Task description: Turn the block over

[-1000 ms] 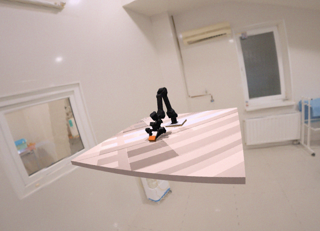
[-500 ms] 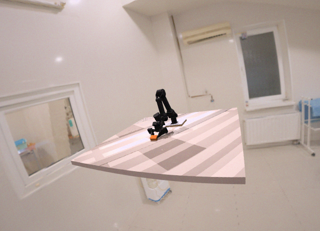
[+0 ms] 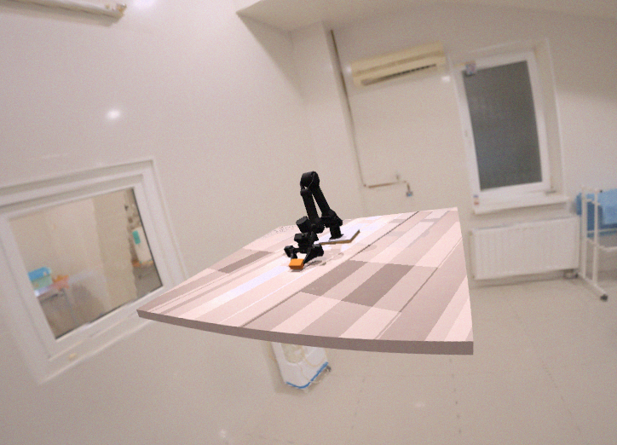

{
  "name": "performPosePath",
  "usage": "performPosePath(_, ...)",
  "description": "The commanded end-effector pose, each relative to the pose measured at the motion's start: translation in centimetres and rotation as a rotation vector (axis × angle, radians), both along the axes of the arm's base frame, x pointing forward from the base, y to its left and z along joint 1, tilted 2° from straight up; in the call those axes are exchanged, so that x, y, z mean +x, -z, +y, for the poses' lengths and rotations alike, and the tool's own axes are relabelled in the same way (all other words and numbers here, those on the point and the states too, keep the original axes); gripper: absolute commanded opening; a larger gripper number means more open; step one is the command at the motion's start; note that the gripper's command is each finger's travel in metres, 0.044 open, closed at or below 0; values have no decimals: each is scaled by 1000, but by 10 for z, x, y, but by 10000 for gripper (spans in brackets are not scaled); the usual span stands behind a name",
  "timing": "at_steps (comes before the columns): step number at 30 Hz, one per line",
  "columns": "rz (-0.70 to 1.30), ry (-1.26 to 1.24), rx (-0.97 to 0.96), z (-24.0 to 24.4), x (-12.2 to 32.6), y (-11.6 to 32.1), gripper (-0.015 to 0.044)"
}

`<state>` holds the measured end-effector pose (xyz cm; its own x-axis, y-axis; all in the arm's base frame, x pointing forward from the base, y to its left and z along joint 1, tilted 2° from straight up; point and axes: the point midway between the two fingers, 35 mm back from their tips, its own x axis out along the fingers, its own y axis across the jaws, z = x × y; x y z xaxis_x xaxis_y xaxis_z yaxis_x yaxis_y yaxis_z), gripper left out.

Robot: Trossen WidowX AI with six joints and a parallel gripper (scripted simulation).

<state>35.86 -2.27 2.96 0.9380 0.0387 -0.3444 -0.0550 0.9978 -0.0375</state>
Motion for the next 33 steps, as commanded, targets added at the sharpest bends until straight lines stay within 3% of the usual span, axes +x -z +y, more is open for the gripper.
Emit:
performPosePath(1, -5, -3, 4, 1, 0, -1, 0)
performPosePath(18, -5, -3, 4, 1, 0, -1, 440)
performPosePath(33, -5, -3, 4, 1, 0, -1, 440)
